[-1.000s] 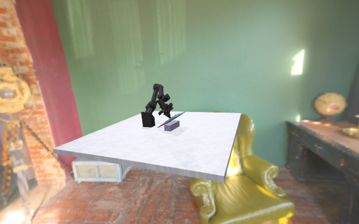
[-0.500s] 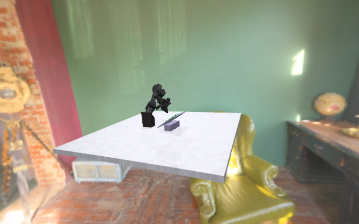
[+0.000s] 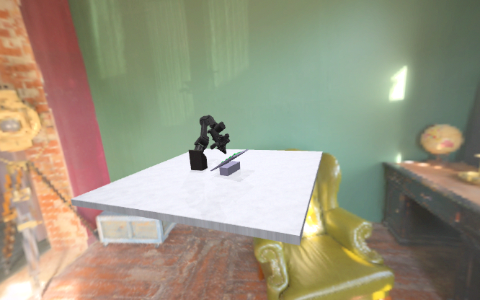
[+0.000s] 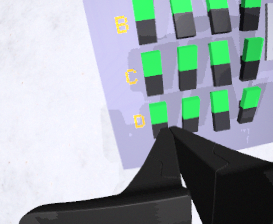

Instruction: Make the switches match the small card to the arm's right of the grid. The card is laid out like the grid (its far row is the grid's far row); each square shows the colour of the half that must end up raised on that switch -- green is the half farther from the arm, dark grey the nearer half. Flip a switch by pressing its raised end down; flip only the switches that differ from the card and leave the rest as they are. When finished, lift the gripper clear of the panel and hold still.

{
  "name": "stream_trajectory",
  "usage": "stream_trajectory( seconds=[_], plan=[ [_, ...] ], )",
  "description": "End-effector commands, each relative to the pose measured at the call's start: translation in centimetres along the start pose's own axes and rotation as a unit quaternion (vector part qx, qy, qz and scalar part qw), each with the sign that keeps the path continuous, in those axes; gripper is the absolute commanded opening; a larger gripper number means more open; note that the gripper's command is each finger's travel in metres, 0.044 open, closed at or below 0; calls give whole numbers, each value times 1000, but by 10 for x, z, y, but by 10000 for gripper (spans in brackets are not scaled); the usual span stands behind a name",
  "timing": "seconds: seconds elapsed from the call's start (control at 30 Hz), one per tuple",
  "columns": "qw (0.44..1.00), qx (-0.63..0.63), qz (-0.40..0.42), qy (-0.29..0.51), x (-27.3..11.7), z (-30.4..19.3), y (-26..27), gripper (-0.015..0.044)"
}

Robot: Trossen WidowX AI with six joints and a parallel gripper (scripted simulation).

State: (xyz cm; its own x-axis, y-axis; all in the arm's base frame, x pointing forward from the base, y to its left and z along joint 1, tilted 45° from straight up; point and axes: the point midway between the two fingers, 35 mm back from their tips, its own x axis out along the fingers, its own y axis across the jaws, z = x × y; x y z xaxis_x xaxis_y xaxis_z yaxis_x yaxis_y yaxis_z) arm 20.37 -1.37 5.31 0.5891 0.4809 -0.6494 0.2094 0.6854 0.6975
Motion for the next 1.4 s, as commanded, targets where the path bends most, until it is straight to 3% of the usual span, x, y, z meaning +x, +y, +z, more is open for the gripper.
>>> stream_trajectory(
  seconds=[0.0,1.37],
  plan=[
    [1000,4,0,6,14,-2,1,0],
    [1000,3,1,6,38,-2,1,0]
  ],
)
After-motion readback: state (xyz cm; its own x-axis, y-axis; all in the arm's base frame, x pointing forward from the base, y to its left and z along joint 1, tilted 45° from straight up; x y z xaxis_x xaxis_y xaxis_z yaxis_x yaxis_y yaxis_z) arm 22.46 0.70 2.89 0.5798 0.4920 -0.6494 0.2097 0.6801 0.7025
